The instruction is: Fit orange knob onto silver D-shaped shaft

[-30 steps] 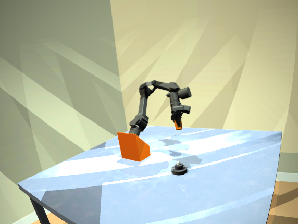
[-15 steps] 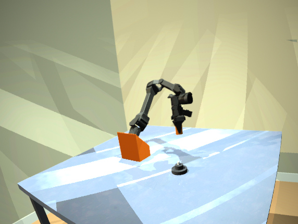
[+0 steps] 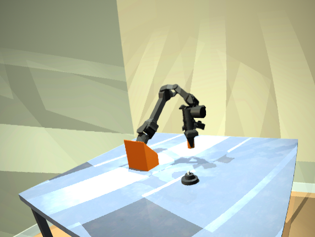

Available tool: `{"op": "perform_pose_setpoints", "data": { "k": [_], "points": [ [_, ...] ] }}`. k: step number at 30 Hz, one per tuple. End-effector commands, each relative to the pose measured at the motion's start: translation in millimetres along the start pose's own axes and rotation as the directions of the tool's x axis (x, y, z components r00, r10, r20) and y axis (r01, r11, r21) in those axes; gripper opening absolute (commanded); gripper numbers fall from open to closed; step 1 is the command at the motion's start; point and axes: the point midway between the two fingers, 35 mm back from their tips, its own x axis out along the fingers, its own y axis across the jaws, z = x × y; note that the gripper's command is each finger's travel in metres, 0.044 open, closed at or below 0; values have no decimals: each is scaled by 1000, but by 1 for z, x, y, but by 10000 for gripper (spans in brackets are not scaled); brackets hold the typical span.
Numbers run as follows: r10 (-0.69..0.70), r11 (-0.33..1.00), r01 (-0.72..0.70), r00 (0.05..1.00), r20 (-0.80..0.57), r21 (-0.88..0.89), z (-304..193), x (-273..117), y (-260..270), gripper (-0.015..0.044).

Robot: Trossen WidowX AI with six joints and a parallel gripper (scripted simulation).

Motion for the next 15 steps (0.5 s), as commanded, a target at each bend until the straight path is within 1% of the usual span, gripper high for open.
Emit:
{"op": "perform_pose_setpoints", "data": {
  "k": [1,15],
  "points": [
    [12,1000,-12,1000,-1,7,1,18,-2,0],
    [34,999,-34,999,4,5,5,81,-6,0]
  ]
}}
